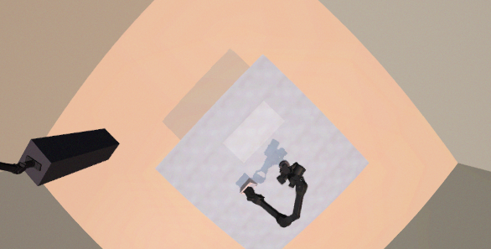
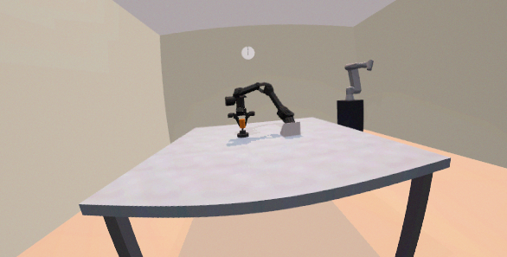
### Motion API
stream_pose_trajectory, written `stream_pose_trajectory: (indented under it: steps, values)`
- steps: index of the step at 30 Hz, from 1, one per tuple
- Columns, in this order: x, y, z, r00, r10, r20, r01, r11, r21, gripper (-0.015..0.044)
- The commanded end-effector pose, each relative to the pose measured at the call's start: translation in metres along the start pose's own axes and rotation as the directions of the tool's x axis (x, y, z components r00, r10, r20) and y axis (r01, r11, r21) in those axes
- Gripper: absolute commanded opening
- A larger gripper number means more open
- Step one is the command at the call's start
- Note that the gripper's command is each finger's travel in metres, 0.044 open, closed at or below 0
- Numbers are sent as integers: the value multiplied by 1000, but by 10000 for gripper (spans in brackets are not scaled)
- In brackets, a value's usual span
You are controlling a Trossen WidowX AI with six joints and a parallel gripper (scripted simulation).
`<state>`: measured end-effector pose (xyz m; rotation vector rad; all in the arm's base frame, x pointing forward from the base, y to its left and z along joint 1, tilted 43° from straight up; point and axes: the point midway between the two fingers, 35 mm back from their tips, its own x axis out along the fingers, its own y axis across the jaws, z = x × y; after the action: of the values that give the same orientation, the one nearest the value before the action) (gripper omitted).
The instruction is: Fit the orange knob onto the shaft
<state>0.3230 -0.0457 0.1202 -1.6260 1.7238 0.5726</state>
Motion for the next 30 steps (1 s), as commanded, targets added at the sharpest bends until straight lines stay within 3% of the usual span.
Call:
stream_pose_trajectory:
  steps: [1, 21, 30]
  values:
    - [-2, -2, 1, 1000, -6, 2, 6, 996, -91, 0]
    - [-2, 0, 1, 1000, -6, 2, 6, 996, -91, 0]
    - [-1, -2, 2, 1000, -6, 2, 6, 955, -296, 0]
